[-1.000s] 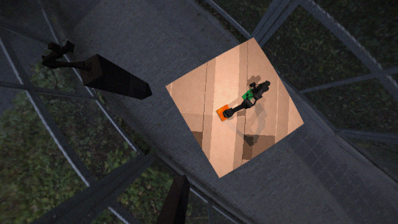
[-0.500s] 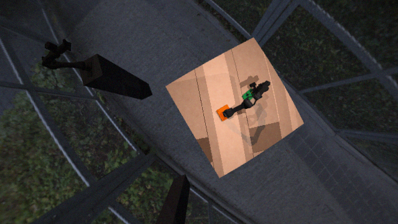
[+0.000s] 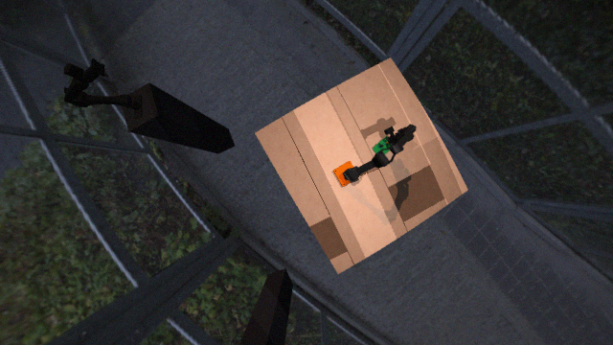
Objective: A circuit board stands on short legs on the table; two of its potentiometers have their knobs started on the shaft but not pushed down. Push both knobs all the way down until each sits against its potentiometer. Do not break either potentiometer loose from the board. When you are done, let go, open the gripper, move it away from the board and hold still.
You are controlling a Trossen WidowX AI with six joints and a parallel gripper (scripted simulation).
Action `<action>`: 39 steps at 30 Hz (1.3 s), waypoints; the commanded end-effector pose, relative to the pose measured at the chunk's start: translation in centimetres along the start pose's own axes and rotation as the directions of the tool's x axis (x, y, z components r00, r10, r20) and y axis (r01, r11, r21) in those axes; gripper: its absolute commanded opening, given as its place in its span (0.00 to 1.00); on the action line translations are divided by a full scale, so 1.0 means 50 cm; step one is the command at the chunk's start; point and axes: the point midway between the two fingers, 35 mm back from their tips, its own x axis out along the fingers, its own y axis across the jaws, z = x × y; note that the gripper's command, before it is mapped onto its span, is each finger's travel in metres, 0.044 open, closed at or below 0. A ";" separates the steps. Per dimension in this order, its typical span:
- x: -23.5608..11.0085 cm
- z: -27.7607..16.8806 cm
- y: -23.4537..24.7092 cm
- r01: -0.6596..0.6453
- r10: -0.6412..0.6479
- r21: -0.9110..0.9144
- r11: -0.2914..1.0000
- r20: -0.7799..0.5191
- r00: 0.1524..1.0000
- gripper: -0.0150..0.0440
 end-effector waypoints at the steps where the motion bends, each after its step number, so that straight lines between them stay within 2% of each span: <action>1: 0.028 0.002 -0.001 0.007 -0.007 -0.005 1.000 -0.013 1.000 0.25; 39: 0.040 0.002 -0.001 0.007 -0.007 -0.005 1.000 -0.013 1.000 0.25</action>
